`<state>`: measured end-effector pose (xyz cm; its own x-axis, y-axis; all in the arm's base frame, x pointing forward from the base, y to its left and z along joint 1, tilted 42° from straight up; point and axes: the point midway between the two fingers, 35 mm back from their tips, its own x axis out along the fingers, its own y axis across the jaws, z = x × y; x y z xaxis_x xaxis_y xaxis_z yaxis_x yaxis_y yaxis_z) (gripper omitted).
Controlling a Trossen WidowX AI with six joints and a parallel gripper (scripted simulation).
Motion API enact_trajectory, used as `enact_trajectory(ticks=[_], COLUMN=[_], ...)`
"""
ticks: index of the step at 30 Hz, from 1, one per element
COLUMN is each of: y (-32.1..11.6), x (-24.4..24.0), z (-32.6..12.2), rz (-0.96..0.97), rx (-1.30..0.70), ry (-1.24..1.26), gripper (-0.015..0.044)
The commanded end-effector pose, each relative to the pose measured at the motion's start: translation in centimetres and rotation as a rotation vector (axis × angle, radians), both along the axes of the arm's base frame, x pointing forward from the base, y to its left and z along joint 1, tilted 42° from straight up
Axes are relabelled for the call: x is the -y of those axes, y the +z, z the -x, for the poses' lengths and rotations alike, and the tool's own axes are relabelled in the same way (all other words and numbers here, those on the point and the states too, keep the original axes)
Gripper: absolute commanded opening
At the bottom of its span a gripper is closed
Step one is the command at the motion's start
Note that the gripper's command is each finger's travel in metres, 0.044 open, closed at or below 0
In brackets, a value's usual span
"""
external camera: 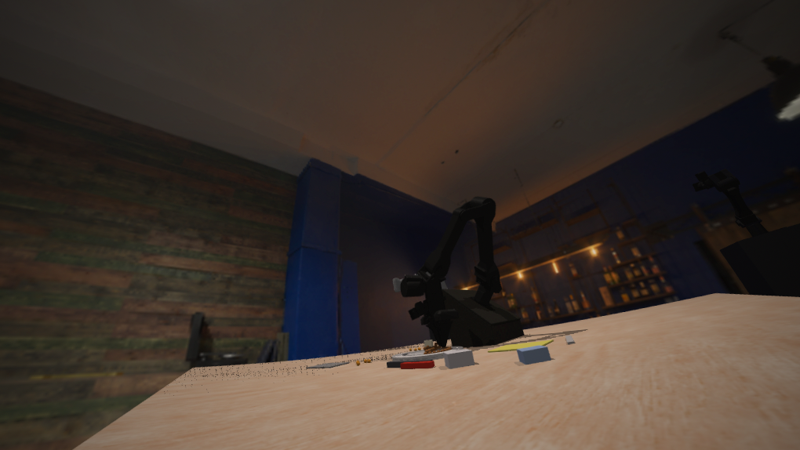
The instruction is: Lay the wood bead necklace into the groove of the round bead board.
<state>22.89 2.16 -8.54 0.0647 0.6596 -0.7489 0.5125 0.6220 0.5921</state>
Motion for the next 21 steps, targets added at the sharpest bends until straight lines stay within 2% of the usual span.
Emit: enact_trajectory(ticks=[1, 9, 21], y=[0.02, 0.75, 0.93], x=[0.02, 0.63, 0.73], z=[-0.02, 0.2, 0.17], rz=[0.0, -0.001, -0.001], rx=[0.001, -0.007, -0.009], ry=[0.0, 0.0, 0.0], gripper=[0.0236, 0.044, 0.044])
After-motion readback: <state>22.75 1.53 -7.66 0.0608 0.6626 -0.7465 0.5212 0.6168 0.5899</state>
